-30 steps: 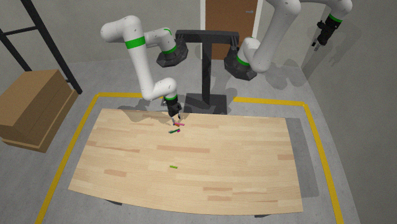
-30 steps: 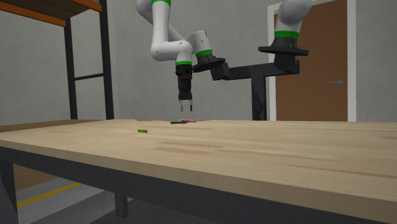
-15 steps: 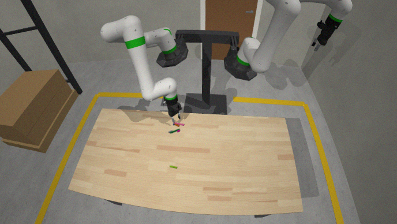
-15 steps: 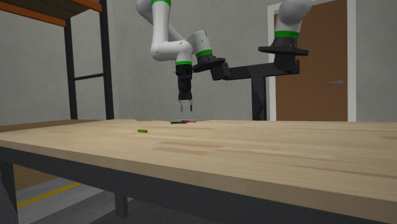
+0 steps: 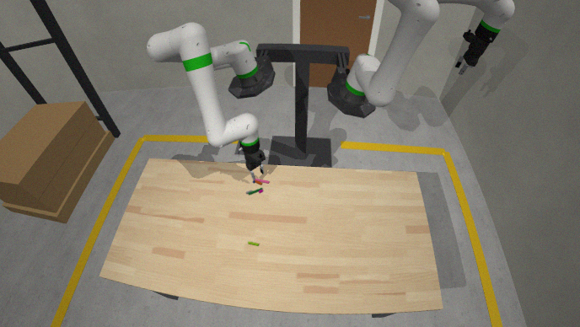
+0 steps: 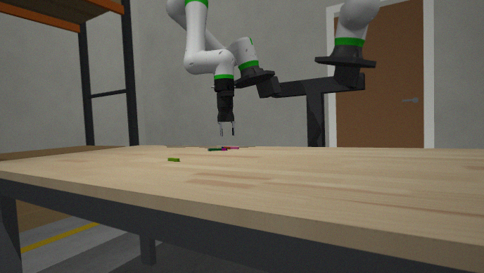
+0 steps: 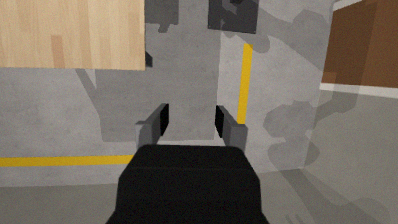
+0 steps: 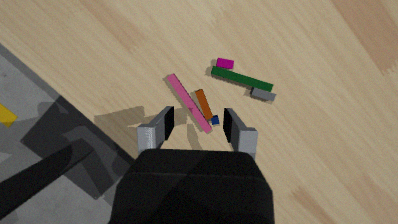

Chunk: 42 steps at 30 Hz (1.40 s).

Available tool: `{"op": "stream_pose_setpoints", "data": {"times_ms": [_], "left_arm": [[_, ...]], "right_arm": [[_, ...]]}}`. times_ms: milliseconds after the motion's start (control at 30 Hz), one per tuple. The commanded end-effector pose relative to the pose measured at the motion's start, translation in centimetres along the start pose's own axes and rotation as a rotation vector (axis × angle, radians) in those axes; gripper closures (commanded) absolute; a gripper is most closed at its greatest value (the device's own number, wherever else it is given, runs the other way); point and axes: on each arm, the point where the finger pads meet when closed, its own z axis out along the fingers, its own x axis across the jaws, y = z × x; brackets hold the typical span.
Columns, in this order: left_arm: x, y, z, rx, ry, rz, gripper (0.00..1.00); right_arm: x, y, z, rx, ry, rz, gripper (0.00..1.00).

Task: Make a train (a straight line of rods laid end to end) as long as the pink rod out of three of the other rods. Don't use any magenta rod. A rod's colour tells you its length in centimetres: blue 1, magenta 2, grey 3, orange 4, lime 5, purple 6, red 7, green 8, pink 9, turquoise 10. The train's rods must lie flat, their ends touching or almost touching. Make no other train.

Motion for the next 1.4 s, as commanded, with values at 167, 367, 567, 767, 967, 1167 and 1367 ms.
{"op": "stream_pose_setpoints", "data": {"times_ms": [167,367,567,767,967,1167,1367], "left_arm": [[-0.01,0.02,-0.09,-0.002,0.000,0.000,0.00],[-0.01,0.02,-0.09,-0.002,0.000,0.000,0.00],[-0.01,0.02,-0.09,-0.002,0.000,0.000,0.00],[-0.01,0.02,-0.09,-0.002,0.000,0.000,0.00],[-0.01,0.02,-0.09,-0.002,0.000,0.000,0.00],[-0.01,0.02,-0.09,-0.002,0.000,0.000,0.00],[-0.01,0.02,-0.09,-0.002,0.000,0.000,0.00]], "right_arm": [[0.03,-0.05,-0.04,0.001,0.001,0.000,0.00],[0.03,-0.05,-0.04,0.001,0.001,0.000,0.00],[0.03,-0.05,-0.04,0.001,0.001,0.000,0.00],[0.03,-0.05,-0.04,0.001,0.001,0.000,0.00],[0.02,-0.18,-0.03,0.001,0.001,-0.045,0.00],[-0.02,-0.53,0.00,0.000,0.002,-0.180,0.00],[-0.06,-0.99,0.03,-0.001,0.003,-0.381,0.00]]}}
